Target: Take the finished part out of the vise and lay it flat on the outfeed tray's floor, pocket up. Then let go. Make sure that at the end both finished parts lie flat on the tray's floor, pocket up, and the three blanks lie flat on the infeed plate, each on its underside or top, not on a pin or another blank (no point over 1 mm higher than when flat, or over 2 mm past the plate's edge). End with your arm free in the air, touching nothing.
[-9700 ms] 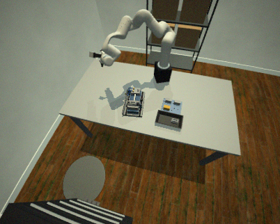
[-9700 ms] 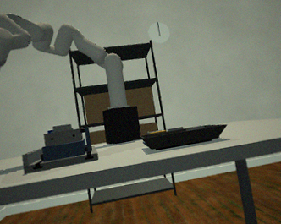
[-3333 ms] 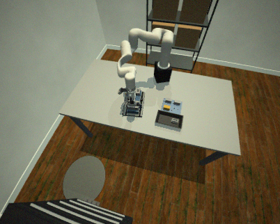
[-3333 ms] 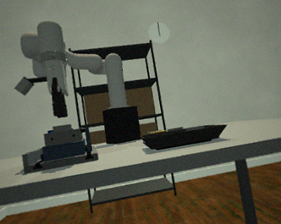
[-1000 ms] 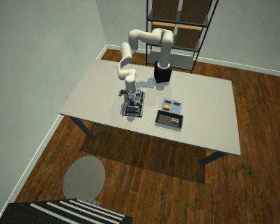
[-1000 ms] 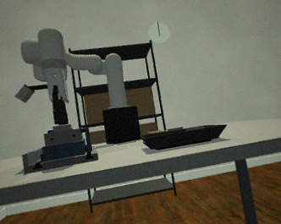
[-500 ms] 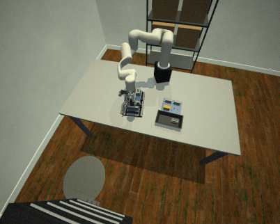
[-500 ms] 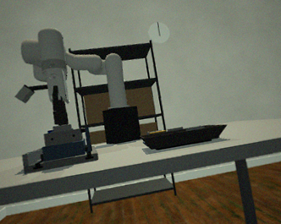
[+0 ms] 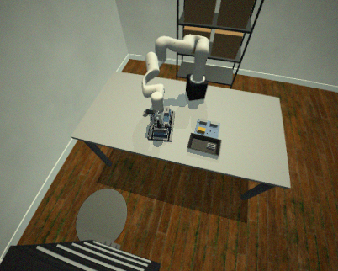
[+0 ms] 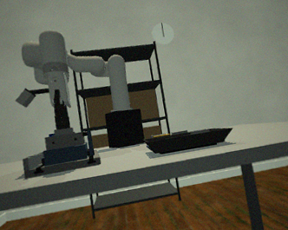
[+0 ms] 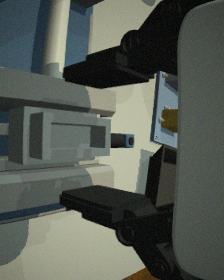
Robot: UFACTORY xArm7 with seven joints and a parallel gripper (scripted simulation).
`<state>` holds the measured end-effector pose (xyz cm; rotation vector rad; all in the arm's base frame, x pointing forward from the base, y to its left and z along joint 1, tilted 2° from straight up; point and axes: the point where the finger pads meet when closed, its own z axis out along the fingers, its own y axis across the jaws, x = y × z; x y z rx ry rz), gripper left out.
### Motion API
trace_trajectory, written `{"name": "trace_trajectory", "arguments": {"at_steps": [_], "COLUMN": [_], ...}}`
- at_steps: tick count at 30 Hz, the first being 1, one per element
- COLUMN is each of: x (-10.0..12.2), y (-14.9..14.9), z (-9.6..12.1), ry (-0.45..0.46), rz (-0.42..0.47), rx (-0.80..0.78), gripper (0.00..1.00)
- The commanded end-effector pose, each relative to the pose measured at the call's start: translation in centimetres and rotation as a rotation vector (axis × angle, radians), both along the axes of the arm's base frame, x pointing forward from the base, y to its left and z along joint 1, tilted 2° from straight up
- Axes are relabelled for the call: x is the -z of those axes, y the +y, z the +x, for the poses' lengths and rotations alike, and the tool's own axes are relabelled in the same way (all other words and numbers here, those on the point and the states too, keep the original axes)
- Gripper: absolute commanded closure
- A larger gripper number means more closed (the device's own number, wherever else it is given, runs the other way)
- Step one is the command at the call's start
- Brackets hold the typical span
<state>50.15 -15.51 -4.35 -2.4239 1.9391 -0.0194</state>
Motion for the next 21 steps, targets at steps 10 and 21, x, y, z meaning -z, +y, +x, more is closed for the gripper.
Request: {"name": "trace_trajectory", "arguments": {"at_steps": [10,21], "x": [0.28,0.52], "y": [-0.02,-0.02], "z": [0.15,0.16], "ry": [-0.004,-0.004], "rz": [-0.001,-0.001], "rx": [0.0,0.0], "gripper": [0.31,0.31]}}
